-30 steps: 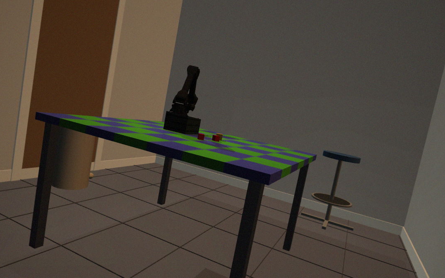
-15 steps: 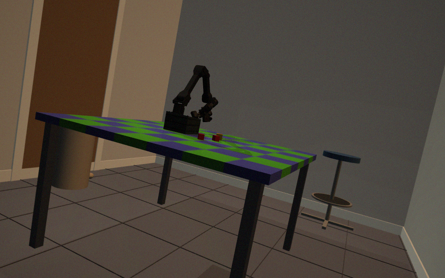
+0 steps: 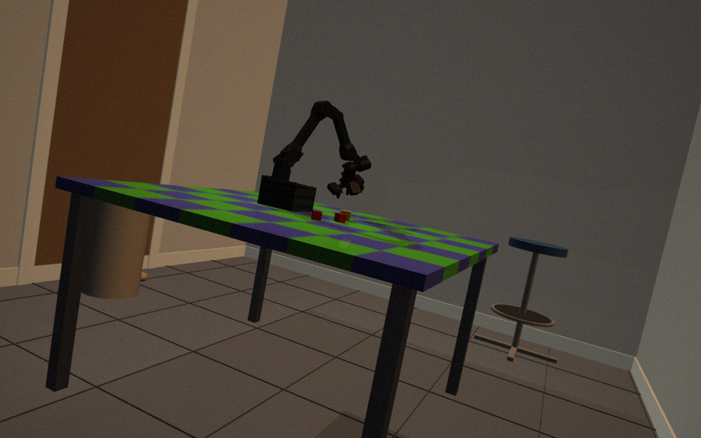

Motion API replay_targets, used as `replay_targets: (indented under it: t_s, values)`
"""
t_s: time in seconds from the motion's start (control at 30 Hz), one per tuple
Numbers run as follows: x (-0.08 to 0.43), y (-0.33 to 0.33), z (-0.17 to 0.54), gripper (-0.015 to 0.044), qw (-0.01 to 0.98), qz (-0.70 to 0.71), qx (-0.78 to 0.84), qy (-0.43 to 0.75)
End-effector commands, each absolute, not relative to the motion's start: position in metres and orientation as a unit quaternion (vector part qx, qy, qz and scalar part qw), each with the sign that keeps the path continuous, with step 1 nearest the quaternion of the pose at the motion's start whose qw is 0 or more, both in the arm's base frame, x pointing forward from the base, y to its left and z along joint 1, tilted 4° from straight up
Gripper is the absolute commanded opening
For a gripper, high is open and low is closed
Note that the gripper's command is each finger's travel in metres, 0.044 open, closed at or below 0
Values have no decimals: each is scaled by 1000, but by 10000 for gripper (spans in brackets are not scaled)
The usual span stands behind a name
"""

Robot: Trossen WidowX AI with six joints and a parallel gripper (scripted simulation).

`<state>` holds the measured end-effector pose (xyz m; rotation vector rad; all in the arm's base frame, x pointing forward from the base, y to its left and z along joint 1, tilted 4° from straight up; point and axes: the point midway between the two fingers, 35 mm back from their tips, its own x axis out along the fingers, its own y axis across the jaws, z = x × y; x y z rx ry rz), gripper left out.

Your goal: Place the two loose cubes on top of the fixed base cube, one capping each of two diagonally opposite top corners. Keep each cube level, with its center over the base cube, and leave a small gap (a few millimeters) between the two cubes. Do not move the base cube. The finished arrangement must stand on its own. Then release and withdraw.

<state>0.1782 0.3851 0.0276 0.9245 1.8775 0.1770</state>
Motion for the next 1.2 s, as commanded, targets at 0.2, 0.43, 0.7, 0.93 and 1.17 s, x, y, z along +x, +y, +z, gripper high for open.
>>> replay_targets:
  t_s: [0.2,0.43,0.7,0.93,1.17]
  values:
    - [279,295,32,265,595,23,391,702]
    - [324,219,34,265,643,-26,377,667]
    - [349,125,38,265,679,-88,347,641]
    - [349,42,45,265,691,-143,314,635]
    - [329,-36,54,265,687,-193,281,642]
